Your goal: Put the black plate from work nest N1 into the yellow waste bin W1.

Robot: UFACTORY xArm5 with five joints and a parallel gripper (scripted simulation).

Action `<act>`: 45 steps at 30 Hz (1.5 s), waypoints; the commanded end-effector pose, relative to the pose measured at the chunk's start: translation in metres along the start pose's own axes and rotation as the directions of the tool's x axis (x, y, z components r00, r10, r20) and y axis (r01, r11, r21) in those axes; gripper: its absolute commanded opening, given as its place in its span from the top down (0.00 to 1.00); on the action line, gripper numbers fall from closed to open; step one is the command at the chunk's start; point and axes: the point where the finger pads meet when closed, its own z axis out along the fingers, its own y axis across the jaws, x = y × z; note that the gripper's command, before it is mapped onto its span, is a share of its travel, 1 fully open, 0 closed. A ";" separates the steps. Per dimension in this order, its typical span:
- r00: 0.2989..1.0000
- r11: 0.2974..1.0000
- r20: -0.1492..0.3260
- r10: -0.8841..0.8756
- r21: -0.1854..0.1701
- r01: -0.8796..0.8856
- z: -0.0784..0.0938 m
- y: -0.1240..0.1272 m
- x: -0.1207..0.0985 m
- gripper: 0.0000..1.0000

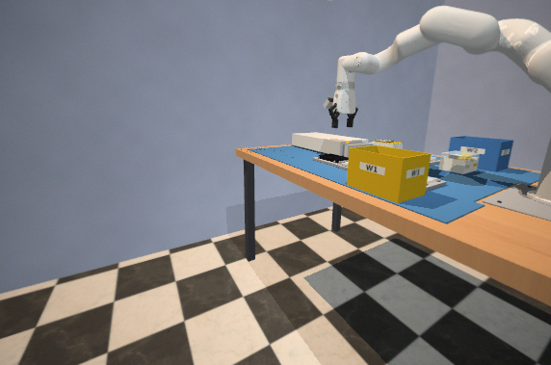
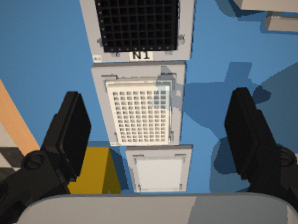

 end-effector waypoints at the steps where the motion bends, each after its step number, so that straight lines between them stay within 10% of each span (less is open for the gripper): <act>1: 1.000 1.000 0.009 0.000 -0.002 0.000 0.006 -0.017 0.022 0.00; 45: 1.000 1.000 0.009 0.000 -0.002 0.000 0.042 -0.019 0.024 0.00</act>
